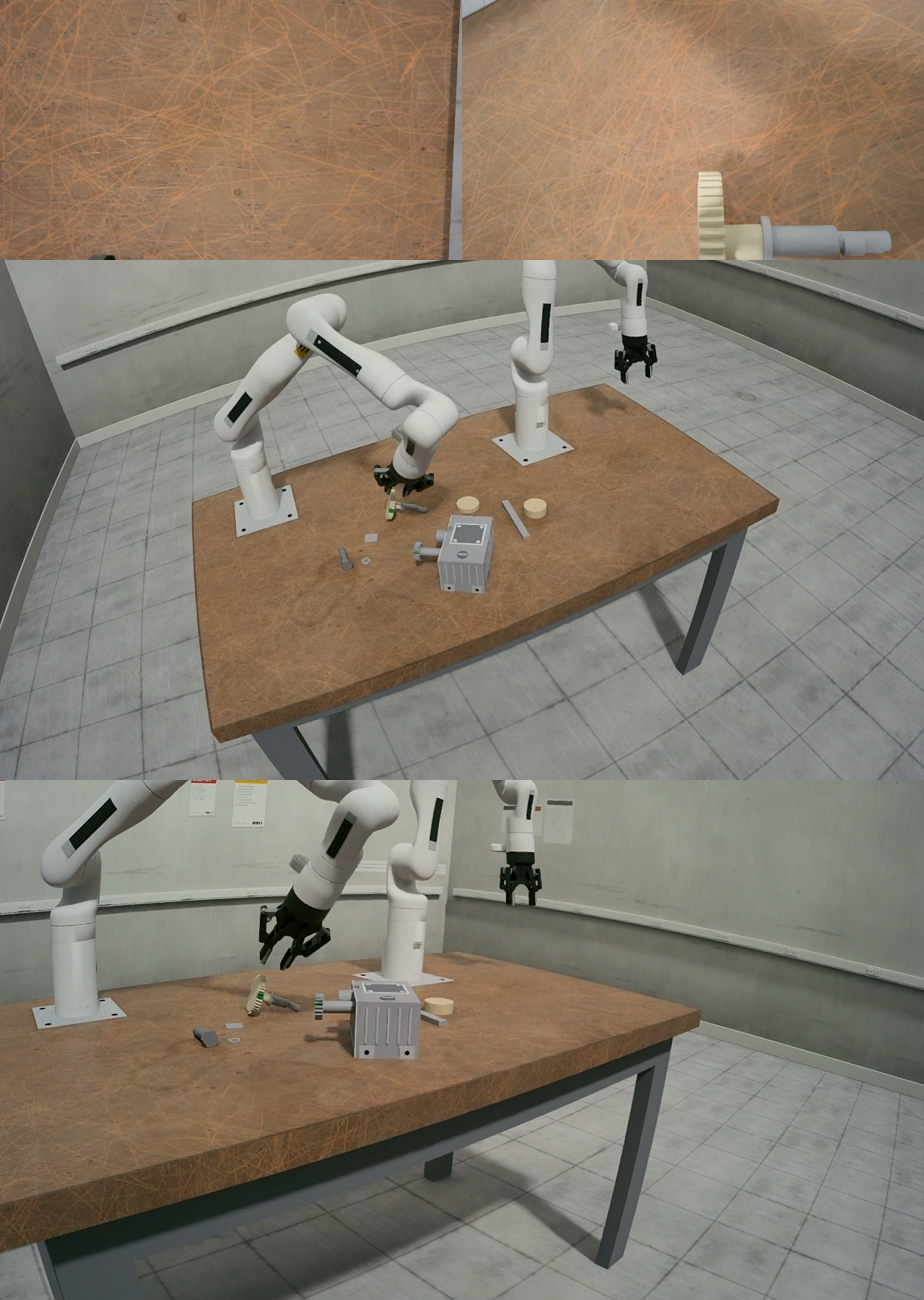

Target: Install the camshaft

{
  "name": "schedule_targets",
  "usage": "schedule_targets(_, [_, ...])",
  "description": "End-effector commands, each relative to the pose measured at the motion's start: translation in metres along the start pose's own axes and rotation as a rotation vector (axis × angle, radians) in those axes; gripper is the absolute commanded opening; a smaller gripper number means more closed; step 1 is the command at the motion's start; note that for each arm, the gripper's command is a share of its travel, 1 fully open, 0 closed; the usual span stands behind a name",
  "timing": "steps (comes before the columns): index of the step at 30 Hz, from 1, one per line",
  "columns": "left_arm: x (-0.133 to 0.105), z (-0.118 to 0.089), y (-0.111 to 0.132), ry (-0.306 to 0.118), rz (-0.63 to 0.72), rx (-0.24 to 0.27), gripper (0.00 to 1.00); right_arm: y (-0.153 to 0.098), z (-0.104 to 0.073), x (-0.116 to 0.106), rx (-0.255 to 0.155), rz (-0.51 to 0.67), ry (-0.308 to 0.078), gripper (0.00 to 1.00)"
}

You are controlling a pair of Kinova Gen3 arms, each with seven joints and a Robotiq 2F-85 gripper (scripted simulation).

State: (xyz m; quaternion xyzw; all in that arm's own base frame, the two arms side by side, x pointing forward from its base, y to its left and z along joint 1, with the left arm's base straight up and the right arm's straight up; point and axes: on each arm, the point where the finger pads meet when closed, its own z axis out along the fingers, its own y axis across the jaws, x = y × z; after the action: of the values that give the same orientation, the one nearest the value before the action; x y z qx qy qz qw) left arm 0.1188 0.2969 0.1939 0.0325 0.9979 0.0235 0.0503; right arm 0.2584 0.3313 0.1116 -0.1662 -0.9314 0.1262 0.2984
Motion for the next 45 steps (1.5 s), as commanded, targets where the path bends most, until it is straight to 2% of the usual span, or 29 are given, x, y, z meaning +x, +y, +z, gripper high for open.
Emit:
schedule_targets(1, [0.0, 0.0, 0.0, 0.0, 0.0, -0.001, 1.0, 0.002, 0.002, -0.001, -0.008, -0.006, 0.002, 0.416])
schedule_targets(18, [0.0, 0.0, 0.0, 0.0, 0.0, -0.001, 1.0, 0.003, 0.025, 0.0, -0.008, -0.007, 0.003, 0.416])
schedule_targets(32, [0.0, 0.0, 0.0, 0.0, 0.0, -0.001, 1.0, 0.003, 0.056, 0.0, -0.008, -0.007, 0.002, 0.416])
schedule_targets(45, [0.0, 0.0, 0.0, 0.0, 0.0, -0.001, 1.0, 0.002, 0.061, 0.001, -0.005, -0.007, 0.005, 0.416])
